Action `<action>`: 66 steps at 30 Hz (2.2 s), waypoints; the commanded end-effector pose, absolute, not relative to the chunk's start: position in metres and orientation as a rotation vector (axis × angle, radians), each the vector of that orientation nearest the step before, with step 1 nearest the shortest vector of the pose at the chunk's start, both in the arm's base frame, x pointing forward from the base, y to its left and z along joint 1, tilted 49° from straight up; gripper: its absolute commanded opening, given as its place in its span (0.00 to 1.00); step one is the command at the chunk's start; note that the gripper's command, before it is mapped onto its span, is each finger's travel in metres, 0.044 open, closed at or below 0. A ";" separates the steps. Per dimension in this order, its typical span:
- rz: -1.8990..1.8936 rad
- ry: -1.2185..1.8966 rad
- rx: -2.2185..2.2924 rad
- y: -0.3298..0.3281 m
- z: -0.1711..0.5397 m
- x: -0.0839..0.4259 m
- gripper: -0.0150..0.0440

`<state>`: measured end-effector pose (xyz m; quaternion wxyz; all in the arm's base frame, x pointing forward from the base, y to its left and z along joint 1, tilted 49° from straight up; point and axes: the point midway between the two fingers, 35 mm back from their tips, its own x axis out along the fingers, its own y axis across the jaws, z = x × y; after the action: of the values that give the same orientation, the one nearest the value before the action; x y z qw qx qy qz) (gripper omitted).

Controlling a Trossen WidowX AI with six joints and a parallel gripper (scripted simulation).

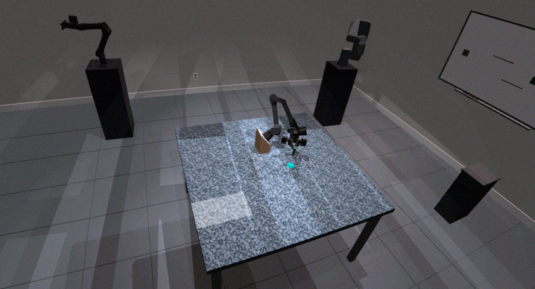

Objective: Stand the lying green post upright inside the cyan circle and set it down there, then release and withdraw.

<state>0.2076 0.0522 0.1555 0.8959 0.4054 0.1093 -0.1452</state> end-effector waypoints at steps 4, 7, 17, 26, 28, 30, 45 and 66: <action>-0.300 0.197 0.875 0.051 0.154 0.205 0.29; -0.300 0.197 0.875 0.051 0.154 0.205 0.29; -0.300 0.197 0.875 0.051 0.154 0.205 0.29; -0.305 0.203 0.877 0.060 0.148 0.208 0.29; -0.306 0.205 0.878 0.063 0.146 0.209 0.29; -0.308 0.207 0.879 0.067 0.143 0.209 0.29; -0.312 0.212 0.879 0.090 0.124 0.212 0.29; -0.302 0.200 0.875 0.119 0.094 0.208 0.29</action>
<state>0.2096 0.1159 0.0993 0.8898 0.4212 0.0985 -0.1458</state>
